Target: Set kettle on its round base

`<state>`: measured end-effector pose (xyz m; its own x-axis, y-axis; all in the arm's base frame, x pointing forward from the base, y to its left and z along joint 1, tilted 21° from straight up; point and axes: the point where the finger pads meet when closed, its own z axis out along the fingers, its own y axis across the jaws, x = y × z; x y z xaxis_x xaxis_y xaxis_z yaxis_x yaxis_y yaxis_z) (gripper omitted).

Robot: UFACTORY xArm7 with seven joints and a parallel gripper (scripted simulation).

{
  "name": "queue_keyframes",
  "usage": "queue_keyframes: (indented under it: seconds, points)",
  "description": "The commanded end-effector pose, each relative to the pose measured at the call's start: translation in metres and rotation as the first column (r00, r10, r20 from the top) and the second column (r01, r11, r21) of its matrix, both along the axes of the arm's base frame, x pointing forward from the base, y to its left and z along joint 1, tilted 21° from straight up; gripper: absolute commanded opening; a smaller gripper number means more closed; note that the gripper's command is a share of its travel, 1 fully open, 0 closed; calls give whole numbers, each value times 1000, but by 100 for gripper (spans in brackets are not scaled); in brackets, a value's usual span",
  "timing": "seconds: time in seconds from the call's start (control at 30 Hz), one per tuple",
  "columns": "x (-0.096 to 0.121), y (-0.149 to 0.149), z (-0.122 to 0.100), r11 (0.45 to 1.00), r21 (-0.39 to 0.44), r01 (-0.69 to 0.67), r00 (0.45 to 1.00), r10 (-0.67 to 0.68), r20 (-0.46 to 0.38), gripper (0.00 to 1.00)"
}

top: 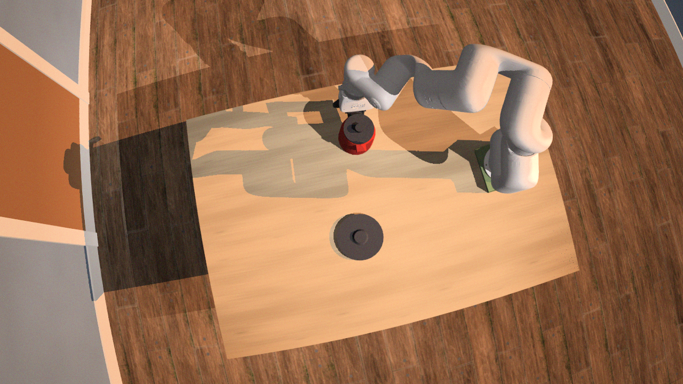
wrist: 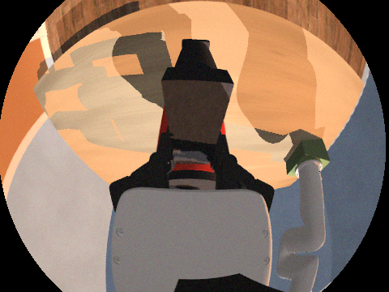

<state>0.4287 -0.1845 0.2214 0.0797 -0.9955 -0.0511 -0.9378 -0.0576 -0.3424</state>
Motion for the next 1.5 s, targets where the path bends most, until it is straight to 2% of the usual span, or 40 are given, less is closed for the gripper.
queue_keyframes:
  seconds: [0.0, 0.57, 1.47]
  points:
    - [-2, -2, 10, 1000, -2, 1, 1000, -1, 5, 0]
    - [-8, -3, 28, 1000, -2, 1, 1000, -1, 5, 0]
    - [-9, -3, 29, 1000, -2, 1, 1000, -1, 5, 0]
